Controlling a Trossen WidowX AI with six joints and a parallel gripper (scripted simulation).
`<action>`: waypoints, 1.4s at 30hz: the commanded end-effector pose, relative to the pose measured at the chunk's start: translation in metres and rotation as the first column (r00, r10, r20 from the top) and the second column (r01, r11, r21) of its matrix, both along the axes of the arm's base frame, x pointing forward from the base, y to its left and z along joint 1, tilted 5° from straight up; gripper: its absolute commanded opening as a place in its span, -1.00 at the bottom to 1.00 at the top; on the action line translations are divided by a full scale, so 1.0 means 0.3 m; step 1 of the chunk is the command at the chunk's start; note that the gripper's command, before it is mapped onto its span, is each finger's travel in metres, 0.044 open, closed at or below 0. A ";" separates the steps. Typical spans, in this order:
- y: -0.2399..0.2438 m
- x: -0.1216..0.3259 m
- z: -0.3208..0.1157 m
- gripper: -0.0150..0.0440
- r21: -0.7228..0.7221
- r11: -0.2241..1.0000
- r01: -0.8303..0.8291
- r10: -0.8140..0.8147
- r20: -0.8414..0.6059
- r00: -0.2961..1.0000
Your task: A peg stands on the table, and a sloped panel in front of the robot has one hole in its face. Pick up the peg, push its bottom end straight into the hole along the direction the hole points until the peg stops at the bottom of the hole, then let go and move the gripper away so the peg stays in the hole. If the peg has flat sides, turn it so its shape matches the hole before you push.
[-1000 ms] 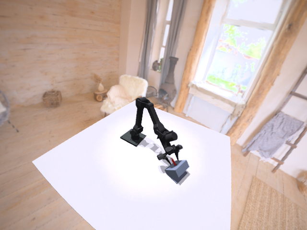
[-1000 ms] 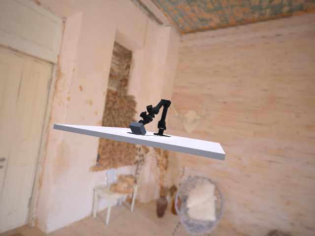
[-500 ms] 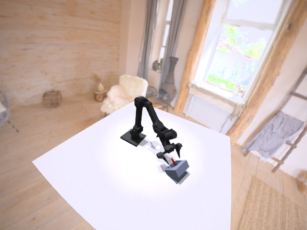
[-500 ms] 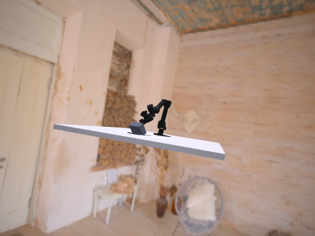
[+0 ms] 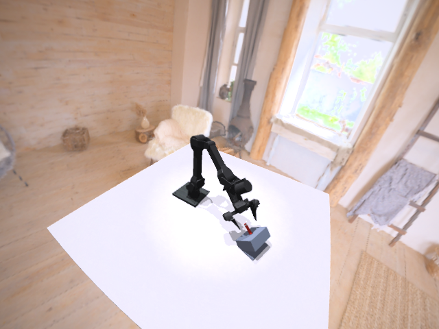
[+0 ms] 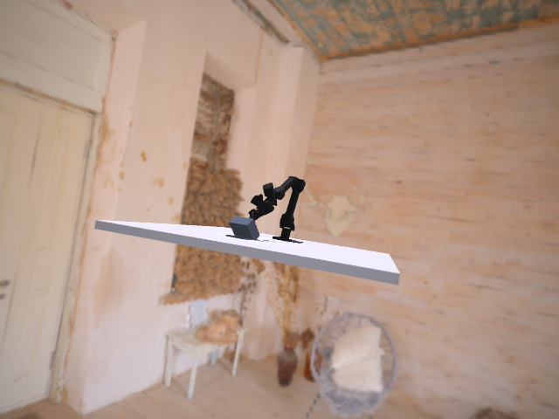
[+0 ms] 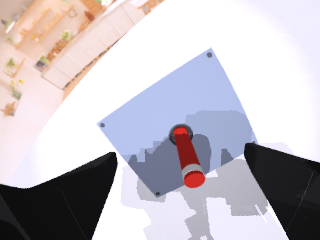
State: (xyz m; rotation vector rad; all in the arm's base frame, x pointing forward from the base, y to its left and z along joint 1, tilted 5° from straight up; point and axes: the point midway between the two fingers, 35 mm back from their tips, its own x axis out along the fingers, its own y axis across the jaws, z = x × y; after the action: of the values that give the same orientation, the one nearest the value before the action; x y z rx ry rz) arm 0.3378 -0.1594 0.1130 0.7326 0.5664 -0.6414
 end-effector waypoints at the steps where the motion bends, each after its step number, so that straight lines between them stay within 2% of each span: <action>1: 0.006 -0.013 0.011 1.00 0.001 1.000 0.002 -0.002 -0.003 1.000; 42: 0.059 -0.115 0.128 1.00 0.001 1.000 0.002 -0.002 -0.004 1.000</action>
State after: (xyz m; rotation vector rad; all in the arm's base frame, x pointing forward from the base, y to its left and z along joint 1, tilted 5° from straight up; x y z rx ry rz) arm 0.3064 -0.1430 0.1482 0.7297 0.5713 -0.6398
